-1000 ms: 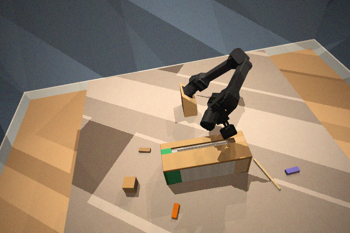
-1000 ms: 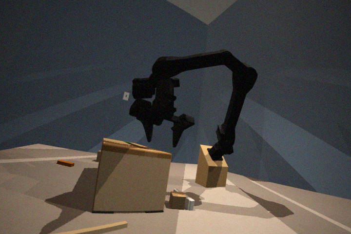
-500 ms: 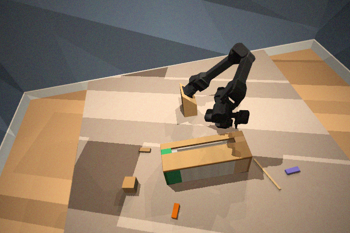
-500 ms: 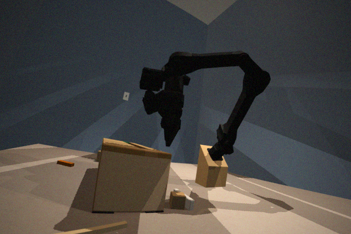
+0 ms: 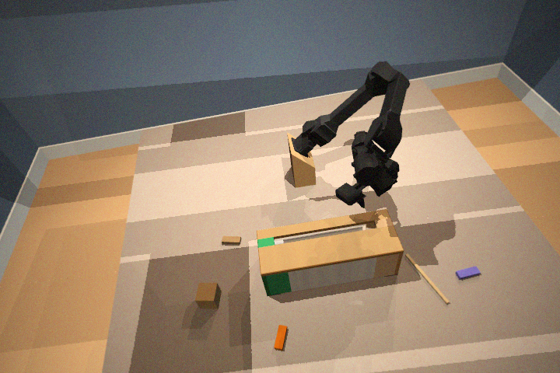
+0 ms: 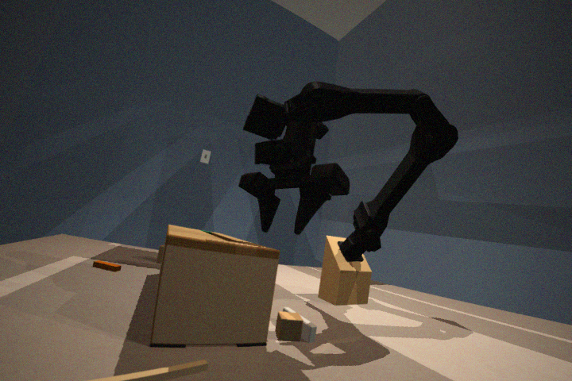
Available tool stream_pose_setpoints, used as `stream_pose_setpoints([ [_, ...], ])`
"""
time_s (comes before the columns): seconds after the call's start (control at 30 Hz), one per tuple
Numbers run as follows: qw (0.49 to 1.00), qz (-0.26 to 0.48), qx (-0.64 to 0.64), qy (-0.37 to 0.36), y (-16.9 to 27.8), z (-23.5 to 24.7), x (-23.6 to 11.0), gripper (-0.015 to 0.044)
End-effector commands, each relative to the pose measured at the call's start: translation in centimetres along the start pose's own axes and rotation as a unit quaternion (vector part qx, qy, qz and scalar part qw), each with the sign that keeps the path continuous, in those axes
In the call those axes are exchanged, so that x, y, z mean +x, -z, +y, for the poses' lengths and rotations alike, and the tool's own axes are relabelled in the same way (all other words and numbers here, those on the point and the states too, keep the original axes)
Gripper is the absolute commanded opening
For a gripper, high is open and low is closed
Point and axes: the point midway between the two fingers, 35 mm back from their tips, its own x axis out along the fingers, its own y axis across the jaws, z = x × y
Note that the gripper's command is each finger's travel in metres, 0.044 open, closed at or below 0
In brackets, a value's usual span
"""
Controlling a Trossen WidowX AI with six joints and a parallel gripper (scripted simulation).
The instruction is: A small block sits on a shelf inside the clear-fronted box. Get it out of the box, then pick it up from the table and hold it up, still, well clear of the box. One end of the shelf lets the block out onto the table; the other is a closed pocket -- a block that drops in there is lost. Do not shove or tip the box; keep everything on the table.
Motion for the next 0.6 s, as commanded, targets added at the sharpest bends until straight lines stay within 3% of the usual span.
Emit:
stream_pose_setpoints([
  [0.0, 0.865, 0.013, -0.498, 0.064, 0.9, 1.2, 0.0, 0.0285],
  [0.3, 0.686, 0.033, -0.721, 0.093, 0.8, 2.0, -0.2, 0.0285],
  [0.57, 0.483, 0.06, -0.866, 0.113, 0.7, 2.7, -0.4, 0.0285],
])
